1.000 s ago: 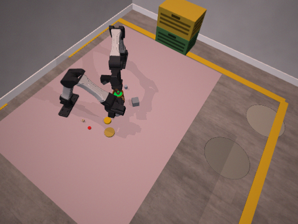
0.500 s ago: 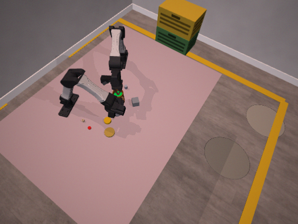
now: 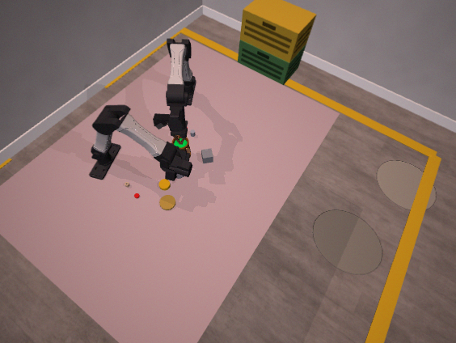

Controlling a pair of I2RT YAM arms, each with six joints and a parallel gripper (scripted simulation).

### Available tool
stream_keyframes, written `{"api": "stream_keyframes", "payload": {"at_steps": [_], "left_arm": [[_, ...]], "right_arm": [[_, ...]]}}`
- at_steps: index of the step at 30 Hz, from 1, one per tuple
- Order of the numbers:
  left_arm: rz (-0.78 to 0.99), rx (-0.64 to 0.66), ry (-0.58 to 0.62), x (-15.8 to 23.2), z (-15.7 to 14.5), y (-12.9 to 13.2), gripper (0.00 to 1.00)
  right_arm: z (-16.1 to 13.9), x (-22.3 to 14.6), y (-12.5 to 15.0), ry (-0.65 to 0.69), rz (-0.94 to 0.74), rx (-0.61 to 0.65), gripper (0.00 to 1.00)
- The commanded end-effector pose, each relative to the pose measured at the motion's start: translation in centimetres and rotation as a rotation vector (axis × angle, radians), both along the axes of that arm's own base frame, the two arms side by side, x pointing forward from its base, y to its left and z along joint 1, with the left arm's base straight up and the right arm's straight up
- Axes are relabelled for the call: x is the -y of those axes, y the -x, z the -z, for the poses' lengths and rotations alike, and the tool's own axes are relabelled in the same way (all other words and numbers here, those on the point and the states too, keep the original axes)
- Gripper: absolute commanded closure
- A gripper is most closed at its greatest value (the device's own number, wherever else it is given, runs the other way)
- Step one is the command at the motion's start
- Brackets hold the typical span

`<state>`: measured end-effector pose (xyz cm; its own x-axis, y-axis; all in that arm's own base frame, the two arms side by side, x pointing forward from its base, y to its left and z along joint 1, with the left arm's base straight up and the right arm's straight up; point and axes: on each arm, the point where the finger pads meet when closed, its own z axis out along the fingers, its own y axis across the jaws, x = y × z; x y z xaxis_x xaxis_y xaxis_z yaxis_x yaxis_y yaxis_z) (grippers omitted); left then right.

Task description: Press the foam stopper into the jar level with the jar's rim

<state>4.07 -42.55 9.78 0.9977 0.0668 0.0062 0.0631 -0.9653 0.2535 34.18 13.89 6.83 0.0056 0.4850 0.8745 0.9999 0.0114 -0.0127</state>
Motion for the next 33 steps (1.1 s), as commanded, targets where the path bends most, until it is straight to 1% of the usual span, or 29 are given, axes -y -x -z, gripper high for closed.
{"api": "stream_keyframes", "payload": {"at_steps": [1, 5, 8, 9, 10, 20, 21, 22, 23, 25, 27, 28, 29, 31, 32, 33], "left_arm": [[-0.021, 0.007, -0.060, -0.2, 1.6, -0.9, 1.00], [-0.020, 0.009, -0.048, 0.0, 0.4, -0.9, 1.00], [-0.020, 0.009, -0.048, -0.1, 0.2, -0.9, 1.00], [-0.010, 0.009, -0.046, 0.0, 0.1, -0.5, 1.00], [-0.019, 0.009, -0.051, 0.0, 0.0, -0.9, 1.00], [-0.008, 0.012, -0.027, 0.4, -2.7, -0.6, 1.00], [-0.006, 0.016, 0.017, 0.3, -4.7, -0.5, 1.00], [-0.006, 0.016, 0.021, 0.3, -5.1, -0.5, 1.00], [-0.005, 0.014, 0.000, 0.4, -4.4, -0.5, 1.00], [-0.005, 0.014, 0.000, 0.4, -4.4, -0.5, 1.00], [-0.003, 0.016, 0.022, 0.3, -5.7, -0.5, 1.00], [-0.003, 0.015, 0.008, 0.4, -5.3, -0.5, 1.00], [0.000, 0.016, 0.028, 0.3, -6.3, -0.4, 1.00], [0.000, 0.012, -0.015, 0.5, -4.9, -0.4, 1.00], [0.002, 0.013, 0.005, 0.4, -5.9, -0.3, 1.00], [0.002, 0.011, -0.014, 0.5, -5.3, -0.3, 1.00]], "right_arm": [[-1.0, 0.0, -1.4, -0.018, -0.006, 0.080, 0.36], [-1.0, 0.0, -1.4, -0.018, -0.006, 0.080, 0.36], [-1.0, 0.0, -1.4, -0.018, -0.006, 0.080, 0.36], [-1.0, 0.0, -1.4, -0.018, -0.006, 0.080, 0.36], [-1.0, 0.0, -1.4, -0.018, -0.006, 0.080, 0.36], [-1.0, 0.0, -1.4, -0.018, -0.006, 0.080, 0.36], [-1.0, 0.0, -1.4, -0.018, -0.006, 0.080, 0.36], [-1.0, 0.0, -1.4, -0.018, -0.006, 0.080, 0.36], [-1.0, 0.0, -1.4, -0.018, -0.006, 0.080, 0.36], [-1.0, 0.0, -1.4, -0.018, -0.006, 0.080, 0.36], [-1.0, 0.0, -1.4, -0.018, -0.006, 0.080, 0.36], [-1.0, 0.0, -1.4, -0.018, -0.006, 0.080, 0.36], [-1.0, 0.0, -1.4, -0.018, -0.006, 0.080, 0.36], [-1.0, 0.0, -1.4, -0.018, -0.006, 0.080, 0.36], [-1.0, 0.0, -1.4, -0.018, -0.006, 0.080, 0.36], [-1.0, 0.0, -1.4, -0.018, -0.006, 0.080, 0.36]]}}
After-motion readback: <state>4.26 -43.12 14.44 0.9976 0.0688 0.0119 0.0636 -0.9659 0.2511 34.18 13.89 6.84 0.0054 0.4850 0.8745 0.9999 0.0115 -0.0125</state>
